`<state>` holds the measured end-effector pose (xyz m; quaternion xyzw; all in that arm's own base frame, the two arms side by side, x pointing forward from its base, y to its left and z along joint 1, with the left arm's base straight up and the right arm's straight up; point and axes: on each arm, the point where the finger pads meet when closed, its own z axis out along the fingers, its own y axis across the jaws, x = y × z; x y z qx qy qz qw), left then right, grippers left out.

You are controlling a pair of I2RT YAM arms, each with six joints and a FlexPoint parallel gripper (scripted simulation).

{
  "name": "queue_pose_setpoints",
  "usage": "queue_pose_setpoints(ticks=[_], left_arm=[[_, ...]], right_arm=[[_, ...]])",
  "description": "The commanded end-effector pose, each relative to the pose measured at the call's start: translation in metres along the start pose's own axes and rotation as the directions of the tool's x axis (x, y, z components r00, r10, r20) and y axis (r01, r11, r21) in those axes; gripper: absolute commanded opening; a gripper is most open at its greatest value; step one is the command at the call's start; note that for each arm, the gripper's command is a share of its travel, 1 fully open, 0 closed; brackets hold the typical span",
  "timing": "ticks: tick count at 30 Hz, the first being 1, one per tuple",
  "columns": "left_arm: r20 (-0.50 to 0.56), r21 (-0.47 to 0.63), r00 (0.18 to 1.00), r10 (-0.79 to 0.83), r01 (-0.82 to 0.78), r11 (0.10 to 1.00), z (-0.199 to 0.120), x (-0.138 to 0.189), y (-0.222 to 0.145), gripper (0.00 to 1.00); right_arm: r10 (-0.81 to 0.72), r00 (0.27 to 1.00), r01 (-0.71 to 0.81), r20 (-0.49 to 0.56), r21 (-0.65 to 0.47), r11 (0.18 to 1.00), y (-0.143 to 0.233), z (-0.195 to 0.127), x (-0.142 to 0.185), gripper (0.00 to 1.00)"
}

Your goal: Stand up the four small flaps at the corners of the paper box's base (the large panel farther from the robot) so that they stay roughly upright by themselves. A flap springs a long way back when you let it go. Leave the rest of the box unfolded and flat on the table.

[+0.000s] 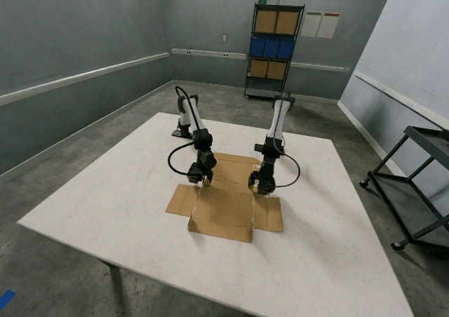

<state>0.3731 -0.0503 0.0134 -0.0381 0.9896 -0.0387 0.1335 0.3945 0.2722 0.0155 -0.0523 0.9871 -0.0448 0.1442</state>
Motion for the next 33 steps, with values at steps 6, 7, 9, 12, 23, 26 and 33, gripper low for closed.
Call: queue_pose_setpoints(ticks=[6, 7, 9, 12, 23, 26, 33], left_arm=[[-0.009, 0.025, 1.000, 0.003, -0.003, 1.000, 0.004, -0.003, -0.014, 0.77], [-0.010, 0.025, 1.000, 0.003, -0.003, 1.000, 0.004, -0.002, -0.014, 0.77], [-0.011, 0.025, 1.000, 0.003, -0.003, 1.000, 0.004, -0.002, -0.015, 0.77], [-0.010, 0.025, 1.000, 0.004, -0.004, 1.000, 0.004, -0.002, -0.016, 0.77], [0.032, 0.031, 0.999, 0.000, -0.001, 1.000, -0.021, -0.012, -0.024, 0.77], [0.032, 0.030, 0.999, -0.004, 0.003, 1.000, -0.024, -0.012, -0.027, 0.77], [0.033, 0.035, 0.999, -0.007, 0.005, 0.999, -0.030, -0.012, -0.032, 0.77]], right_arm=[[-0.012, 0.999, 0.013, -0.035, 0.034, 0.999, -0.004, 0.006, 0.008, 0.77], [-0.012, 0.999, 0.013, -0.035, 0.034, 0.999, -0.004, 0.006, 0.008, 0.77], [-0.012, 0.999, 0.013, -0.035, 0.034, 0.999, -0.004, 0.006, 0.008, 0.77], [-0.012, 0.999, 0.013, -0.035, 0.033, 0.999, -0.004, 0.006, 0.008, 0.77], [-0.012, 0.999, 0.013, -0.039, 0.026, 1.000, -0.003, 0.006, 0.009, 0.77], [-0.012, 0.999, 0.013, -0.043, 0.020, 1.000, -0.002, 0.006, 0.010, 0.77], [-0.012, 0.999, 0.013, -0.044, 0.017, 1.000, -0.001, 0.006, 0.010, 0.77]])
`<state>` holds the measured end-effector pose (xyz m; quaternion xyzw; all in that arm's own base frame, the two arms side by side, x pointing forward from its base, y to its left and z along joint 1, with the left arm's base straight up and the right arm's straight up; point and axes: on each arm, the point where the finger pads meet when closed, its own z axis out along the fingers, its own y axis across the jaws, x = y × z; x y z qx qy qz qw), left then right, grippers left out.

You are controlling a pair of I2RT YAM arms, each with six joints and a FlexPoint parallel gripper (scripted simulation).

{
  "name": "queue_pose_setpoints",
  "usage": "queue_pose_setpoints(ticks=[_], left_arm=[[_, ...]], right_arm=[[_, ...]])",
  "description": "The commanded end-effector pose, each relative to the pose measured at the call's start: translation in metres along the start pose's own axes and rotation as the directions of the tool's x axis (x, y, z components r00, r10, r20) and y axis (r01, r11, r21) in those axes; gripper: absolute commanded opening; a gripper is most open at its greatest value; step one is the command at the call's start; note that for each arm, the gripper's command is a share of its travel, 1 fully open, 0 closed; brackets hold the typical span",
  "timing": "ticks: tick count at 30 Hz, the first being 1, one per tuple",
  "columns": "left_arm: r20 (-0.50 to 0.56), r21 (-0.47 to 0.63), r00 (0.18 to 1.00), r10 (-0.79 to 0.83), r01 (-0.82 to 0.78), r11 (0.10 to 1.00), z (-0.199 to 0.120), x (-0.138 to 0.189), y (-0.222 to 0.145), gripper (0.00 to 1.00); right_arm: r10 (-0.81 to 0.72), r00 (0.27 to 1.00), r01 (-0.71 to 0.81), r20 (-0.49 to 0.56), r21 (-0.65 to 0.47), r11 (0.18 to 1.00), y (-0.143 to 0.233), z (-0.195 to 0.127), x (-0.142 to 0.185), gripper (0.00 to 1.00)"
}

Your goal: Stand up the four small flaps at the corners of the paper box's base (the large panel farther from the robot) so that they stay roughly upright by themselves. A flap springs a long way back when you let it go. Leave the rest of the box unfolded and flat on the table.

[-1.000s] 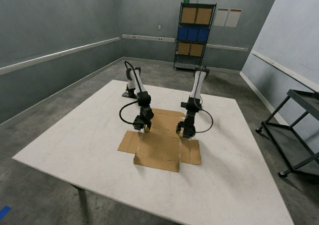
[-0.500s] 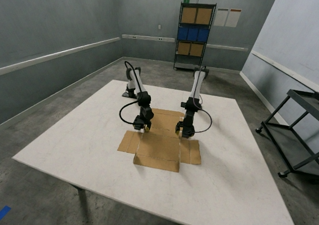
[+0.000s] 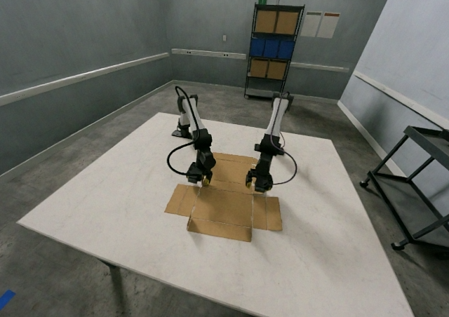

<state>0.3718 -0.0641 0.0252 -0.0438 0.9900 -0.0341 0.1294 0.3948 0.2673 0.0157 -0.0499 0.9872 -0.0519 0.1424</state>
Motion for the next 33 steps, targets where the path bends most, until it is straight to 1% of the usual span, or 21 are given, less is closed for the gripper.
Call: queue_pose_setpoints(ticks=[1, 13, 19, 33], left_arm=[[0.041, 0.046, 0.999, 0.003, -0.005, 0.999, -0.020, -0.011, -0.017, 0.77], [0.040, 0.047, 0.999, 0.003, -0.005, 0.999, -0.034, -0.014, -0.027, 0.77], [0.045, 0.031, 0.999, -0.002, 0.001, 1.000, -0.035, -0.015, -0.025, 0.77], [0.047, 0.032, 0.999, 0.001, -0.003, 0.999, -0.046, -0.018, -0.041, 0.77]], right_arm=[[-0.015, 0.999, 0.015, -0.039, 0.002, 1.000, 0.003, 0.006, 0.010, 0.77], [-0.015, 0.999, 0.015, -0.039, 0.002, 1.000, 0.003, 0.006, 0.010, 0.77], [-0.015, 0.999, 0.015, -0.039, 0.002, 1.000, 0.004, 0.006, 0.010, 0.77], [-0.015, 0.999, 0.015, -0.039, 0.002, 1.000, 0.004, 0.006, 0.010, 0.77]])
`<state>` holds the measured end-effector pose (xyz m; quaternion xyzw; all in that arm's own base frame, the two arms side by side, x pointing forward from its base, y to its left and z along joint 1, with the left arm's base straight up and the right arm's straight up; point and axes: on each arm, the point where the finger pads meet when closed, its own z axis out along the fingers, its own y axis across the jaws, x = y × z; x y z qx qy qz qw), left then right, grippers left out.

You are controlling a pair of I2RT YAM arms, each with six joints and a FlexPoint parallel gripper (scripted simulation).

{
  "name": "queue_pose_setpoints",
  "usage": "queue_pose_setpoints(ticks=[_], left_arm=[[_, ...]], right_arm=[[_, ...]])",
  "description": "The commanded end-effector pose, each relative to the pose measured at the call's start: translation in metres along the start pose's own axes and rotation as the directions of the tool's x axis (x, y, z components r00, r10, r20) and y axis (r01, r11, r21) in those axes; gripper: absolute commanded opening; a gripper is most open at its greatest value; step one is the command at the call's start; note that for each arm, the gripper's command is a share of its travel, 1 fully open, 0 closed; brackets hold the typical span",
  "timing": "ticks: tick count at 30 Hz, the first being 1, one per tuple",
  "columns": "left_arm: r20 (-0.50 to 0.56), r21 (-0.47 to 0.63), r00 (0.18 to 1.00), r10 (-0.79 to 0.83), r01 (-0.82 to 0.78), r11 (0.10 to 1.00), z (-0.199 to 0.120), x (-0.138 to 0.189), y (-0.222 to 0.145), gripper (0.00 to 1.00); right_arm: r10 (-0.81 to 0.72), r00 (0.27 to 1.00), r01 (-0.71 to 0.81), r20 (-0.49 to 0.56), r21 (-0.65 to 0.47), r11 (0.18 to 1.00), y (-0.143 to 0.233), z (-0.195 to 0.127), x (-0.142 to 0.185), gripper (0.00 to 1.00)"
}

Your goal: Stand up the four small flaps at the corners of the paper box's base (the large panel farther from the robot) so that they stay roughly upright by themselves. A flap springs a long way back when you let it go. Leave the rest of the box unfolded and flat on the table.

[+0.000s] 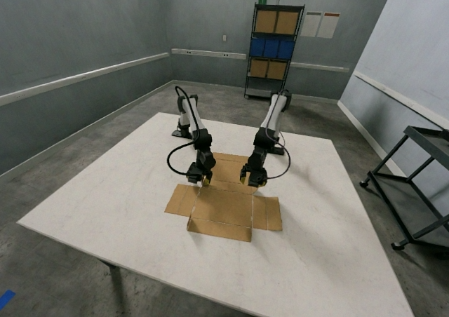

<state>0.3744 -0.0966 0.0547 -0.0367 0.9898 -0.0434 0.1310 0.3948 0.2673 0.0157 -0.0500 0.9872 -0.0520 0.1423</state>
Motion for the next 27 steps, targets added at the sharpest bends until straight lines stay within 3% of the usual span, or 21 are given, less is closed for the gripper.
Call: queue_pose_setpoints(ticks=[1, 17, 27], left_arm=[[0.046, 0.009, 0.999, -0.010, 0.009, 1.000, -0.020, -0.011, -0.008, 0.77], [-0.002, -0.004, 1.000, -0.010, 0.010, 1.000, -0.003, -0.004, -0.028, 0.77], [0.022, 0.004, 1.000, -0.011, 0.011, 1.000, 0.000, -0.009, -0.034, 0.63]], right_arm=[[-0.015, 0.999, 0.015, -0.039, 0.002, 1.000, 0.004, 0.006, 0.009, 0.77], [-0.015, 0.999, 0.015, -0.039, 0.002, 1.000, 0.004, 0.006, 0.009, 0.77], [-0.015, 0.999, 0.015, -0.039, 0.002, 1.000, 0.004, 0.006, 0.009, 0.77]])
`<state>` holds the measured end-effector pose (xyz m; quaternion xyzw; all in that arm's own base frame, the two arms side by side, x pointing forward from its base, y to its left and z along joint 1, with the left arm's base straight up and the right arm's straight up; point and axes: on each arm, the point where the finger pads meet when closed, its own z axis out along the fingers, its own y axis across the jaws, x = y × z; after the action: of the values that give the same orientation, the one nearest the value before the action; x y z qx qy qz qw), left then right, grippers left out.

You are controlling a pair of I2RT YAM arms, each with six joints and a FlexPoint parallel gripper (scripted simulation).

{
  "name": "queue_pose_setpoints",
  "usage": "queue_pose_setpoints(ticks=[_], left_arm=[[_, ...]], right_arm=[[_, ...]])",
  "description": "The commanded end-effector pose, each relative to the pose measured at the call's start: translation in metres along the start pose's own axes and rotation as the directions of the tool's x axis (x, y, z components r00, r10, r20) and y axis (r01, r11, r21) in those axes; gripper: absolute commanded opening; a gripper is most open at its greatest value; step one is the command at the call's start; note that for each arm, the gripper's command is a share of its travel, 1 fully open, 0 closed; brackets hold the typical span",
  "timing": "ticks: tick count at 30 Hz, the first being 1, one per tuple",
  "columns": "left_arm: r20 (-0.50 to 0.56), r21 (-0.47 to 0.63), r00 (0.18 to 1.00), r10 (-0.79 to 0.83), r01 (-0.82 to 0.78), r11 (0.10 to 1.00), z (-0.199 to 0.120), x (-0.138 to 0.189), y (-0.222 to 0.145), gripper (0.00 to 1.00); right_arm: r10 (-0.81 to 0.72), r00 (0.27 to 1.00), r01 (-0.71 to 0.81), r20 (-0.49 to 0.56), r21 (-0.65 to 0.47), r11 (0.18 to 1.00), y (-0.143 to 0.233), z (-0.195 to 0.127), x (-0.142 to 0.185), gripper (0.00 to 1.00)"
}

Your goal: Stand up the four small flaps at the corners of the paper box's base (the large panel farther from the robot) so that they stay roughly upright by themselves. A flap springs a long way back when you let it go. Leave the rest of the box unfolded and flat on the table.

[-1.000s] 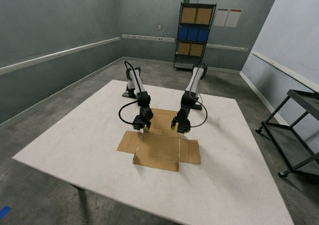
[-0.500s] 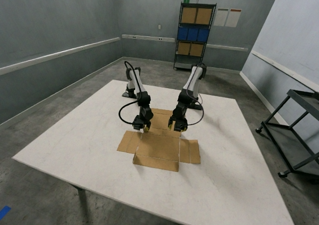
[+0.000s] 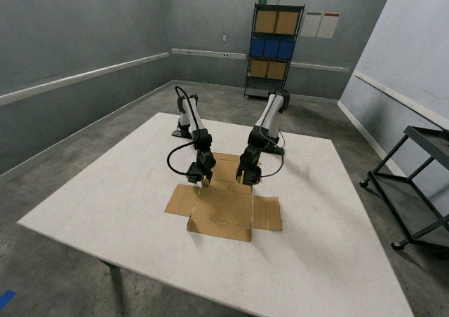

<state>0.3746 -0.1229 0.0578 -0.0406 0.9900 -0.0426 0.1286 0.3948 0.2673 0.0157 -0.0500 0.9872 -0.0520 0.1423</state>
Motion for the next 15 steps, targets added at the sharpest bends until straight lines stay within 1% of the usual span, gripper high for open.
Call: queue_pose_setpoints(ticks=[1, 4, 6, 8, 11, 15], left_arm=[[0.027, 0.007, 1.000, -0.003, 0.003, 1.000, 0.002, -0.010, -0.008, 0.61], [0.026, 0.008, 1.000, -0.001, 0.001, 1.000, 0.002, -0.010, -0.007, 0.57], [0.026, 0.008, 1.000, -0.001, 0.001, 1.000, 0.002, -0.010, -0.007, 0.57], [0.024, 0.007, 1.000, 0.000, 0.000, 1.000, 0.004, -0.010, -0.008, 0.54], [0.006, -0.001, 1.000, 0.001, -0.001, 1.000, 0.010, -0.002, -0.005, 0.50], [-0.006, -0.007, 1.000, -0.002, 0.002, 1.000, 0.015, 0.003, -0.005, 0.50]], right_arm=[[-0.015, 0.999, 0.015, -0.039, 0.002, 1.000, 0.004, 0.006, 0.009, 0.77], [-0.015, 0.999, 0.015, -0.039, 0.002, 1.000, 0.004, 0.006, 0.009, 0.77], [-0.015, 0.999, 0.015, -0.039, 0.002, 1.000, 0.004, 0.006, 0.009, 0.77], [-0.015, 0.999, 0.015, -0.039, 0.002, 1.000, 0.004, 0.006, 0.009, 0.77], [-0.015, 0.999, 0.015, -0.039, 0.002, 1.000, 0.004, 0.006, 0.009, 0.77], [-0.015, 0.999, 0.015, -0.039, 0.002, 1.000, 0.004, 0.006, 0.009, 0.77]])
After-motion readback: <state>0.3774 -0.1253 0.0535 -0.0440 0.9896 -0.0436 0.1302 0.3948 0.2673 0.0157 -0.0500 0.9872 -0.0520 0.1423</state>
